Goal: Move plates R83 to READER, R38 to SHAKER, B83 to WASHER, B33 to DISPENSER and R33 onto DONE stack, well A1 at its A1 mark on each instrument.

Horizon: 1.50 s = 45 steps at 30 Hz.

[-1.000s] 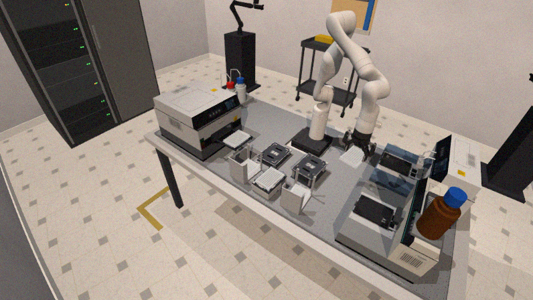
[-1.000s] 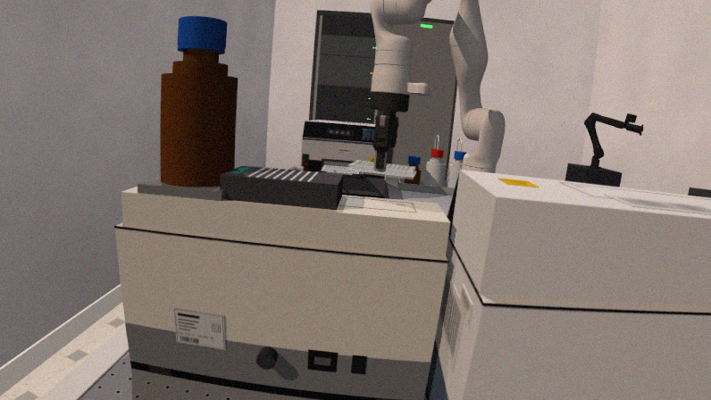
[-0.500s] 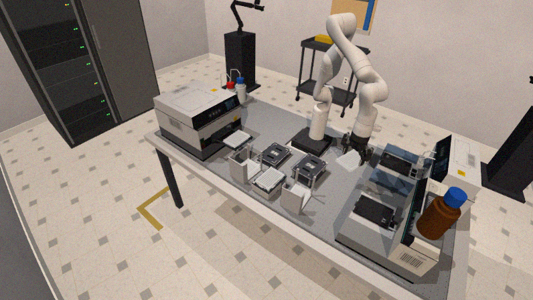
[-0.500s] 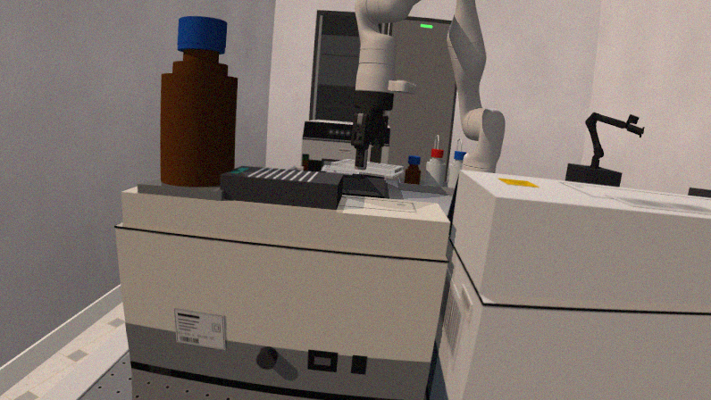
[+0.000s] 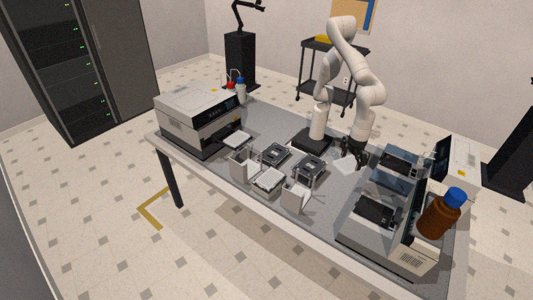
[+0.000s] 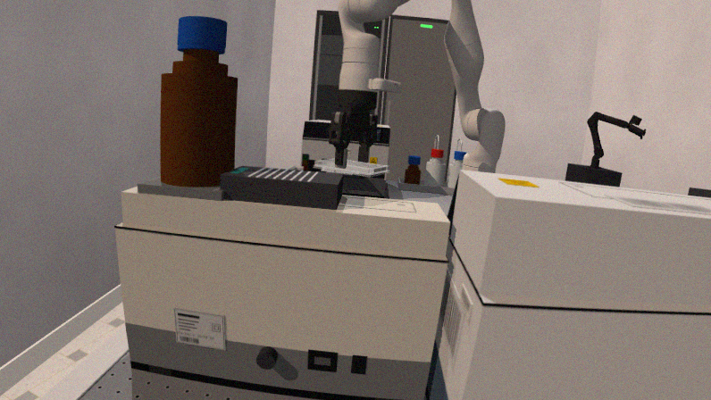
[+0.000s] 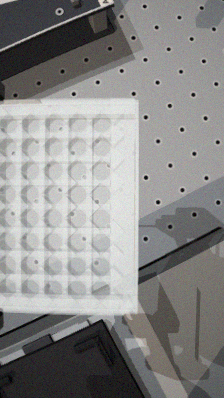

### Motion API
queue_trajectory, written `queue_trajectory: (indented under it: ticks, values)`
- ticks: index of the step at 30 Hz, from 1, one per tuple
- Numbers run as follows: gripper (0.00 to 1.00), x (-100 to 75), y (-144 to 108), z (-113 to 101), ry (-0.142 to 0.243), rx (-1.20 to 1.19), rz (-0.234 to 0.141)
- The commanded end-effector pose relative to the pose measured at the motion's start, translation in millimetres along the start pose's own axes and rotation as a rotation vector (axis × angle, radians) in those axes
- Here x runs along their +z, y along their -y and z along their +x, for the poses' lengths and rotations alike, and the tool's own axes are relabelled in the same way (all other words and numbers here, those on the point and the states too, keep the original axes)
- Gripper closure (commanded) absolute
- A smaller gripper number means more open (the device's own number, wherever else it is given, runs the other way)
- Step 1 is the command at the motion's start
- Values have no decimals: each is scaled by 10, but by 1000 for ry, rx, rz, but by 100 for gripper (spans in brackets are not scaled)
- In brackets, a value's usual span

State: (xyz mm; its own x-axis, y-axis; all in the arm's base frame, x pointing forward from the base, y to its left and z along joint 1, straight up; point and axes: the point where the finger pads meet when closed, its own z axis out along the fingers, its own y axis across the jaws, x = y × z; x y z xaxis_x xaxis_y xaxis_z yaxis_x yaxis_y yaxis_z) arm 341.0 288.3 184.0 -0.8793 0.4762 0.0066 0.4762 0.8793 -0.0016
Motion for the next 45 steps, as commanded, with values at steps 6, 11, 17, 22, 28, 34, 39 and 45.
queue_trajectory:
  ticks: [6,11,17,22,28,34,39,45]
  values:
    - [6,3,-111,-109,-3,80,5]
    - [6,3,-223,-233,-2,138,5]
    - [6,3,-311,-325,-4,209,5]
    - [6,3,-323,-328,-3,255,1]
    - [6,3,-467,-274,-2,313,6]
    - [6,3,-656,-209,-1,382,6]
    - [6,3,-781,-164,-1,429,6]
    - [6,3,-820,-150,-3,488,3]
